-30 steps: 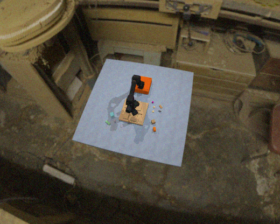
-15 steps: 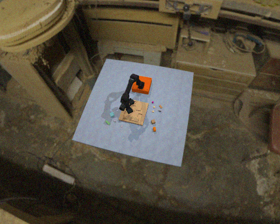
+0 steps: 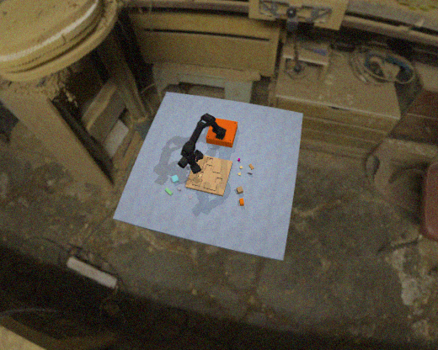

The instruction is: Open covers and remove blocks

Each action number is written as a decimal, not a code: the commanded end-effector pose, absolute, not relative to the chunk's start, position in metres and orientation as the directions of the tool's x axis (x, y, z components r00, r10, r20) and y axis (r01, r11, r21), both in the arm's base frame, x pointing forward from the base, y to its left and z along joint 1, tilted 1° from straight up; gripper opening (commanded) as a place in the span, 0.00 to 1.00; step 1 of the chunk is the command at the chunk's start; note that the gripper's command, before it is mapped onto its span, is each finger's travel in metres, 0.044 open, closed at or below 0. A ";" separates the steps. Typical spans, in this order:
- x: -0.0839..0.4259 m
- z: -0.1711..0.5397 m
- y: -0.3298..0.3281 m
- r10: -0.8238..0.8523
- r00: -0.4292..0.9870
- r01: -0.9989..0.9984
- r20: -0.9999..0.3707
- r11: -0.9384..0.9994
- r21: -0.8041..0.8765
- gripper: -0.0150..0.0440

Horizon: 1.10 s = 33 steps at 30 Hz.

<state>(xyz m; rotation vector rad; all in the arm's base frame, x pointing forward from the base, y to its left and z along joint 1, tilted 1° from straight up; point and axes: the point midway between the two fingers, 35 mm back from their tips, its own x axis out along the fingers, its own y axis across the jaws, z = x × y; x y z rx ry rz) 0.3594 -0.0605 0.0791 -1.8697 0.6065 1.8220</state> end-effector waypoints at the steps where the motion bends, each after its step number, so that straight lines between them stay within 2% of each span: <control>1: 0.354 0.078 -0.074 0.002 0.024 -0.600 -1.000 -0.800 -0.016 0.39; 33: 0.301 0.076 -0.183 -0.005 0.019 -0.601 -1.000 -0.800 -0.007 0.39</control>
